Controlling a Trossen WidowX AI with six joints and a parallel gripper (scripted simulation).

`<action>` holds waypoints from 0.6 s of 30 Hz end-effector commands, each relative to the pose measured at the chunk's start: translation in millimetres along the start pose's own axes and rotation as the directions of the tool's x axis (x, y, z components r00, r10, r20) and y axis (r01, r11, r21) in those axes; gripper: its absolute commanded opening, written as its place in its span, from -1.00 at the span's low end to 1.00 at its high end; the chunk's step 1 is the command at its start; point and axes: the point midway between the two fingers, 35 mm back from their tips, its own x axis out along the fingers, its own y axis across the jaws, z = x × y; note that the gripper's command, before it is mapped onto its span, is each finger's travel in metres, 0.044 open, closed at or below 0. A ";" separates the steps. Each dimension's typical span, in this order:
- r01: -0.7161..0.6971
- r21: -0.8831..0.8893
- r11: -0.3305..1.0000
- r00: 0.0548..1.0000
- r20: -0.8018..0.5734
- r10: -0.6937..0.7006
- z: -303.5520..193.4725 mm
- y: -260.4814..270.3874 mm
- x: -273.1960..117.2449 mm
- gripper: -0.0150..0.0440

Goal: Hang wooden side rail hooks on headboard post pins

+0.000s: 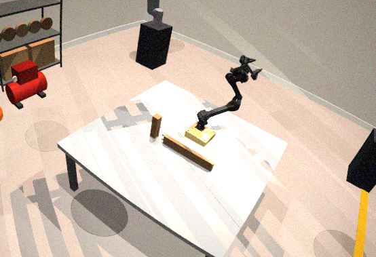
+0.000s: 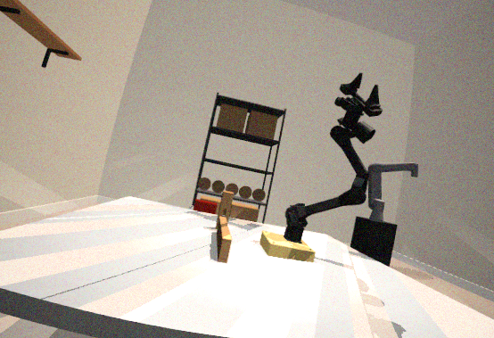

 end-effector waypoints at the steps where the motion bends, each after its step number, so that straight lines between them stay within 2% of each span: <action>1: -0.005 0.014 1.000 1.000 0.000 0.005 0.4 1.8 -0.4 0.95; 4: -0.080 0.213 0.974 0.997 0.000 0.081 6.8 26.3 -6.4 1.00; 8: -0.186 0.528 0.829 0.977 0.012 0.212 20.8 67.6 -20.2 1.00; 13: -0.244 0.826 0.508 0.928 0.046 0.370 43.1 116.0 -43.4 1.00; 18: -0.183 0.977 0.112 0.851 0.101 0.515 70.2 159.3 -72.9 1.00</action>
